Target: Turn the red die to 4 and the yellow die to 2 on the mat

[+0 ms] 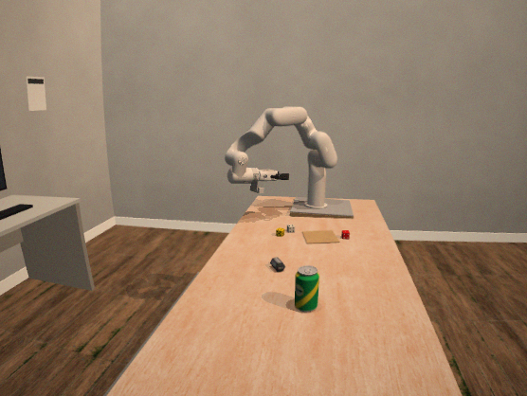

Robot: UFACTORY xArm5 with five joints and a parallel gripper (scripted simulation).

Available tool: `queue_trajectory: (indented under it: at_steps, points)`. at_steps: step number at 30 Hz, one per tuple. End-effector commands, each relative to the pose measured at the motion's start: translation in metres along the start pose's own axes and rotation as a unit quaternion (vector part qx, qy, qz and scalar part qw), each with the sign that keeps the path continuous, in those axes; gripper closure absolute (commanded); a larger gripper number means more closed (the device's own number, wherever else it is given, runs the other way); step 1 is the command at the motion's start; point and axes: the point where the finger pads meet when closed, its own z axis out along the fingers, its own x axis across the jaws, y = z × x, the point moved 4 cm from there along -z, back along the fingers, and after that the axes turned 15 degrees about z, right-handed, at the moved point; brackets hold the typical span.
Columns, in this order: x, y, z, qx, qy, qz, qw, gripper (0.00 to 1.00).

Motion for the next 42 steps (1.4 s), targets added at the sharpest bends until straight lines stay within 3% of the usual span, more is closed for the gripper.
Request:
queue_trajectory:
  at_steps: [1,20,22,25,27,31,34,35,42]
  points:
    - [0.0,0.001,-0.001,0.001,0.0,0.0,1.0,0.0]
    - [-0.001,-0.001,-0.001,0.008,0.0,-0.005,1.0,0.0]
    - [-0.005,-0.005,-0.003,0.028,0.002,-0.022,0.999,0.0]
    - [-0.015,-0.015,-0.008,0.081,0.009,-0.068,0.994,0.0]
    - [-0.017,-0.017,-0.009,0.092,0.011,-0.078,0.993,0.0]
    - [-0.027,-0.026,-0.017,0.146,0.024,-0.126,0.981,0.0]
    - [-0.03,-0.028,-0.018,0.156,0.027,-0.135,0.978,0.0]
    - [-0.037,-0.033,-0.024,0.189,0.038,-0.166,0.967,0.0]
    - [-0.052,-0.041,-0.038,0.256,0.067,-0.229,0.937,0.0]
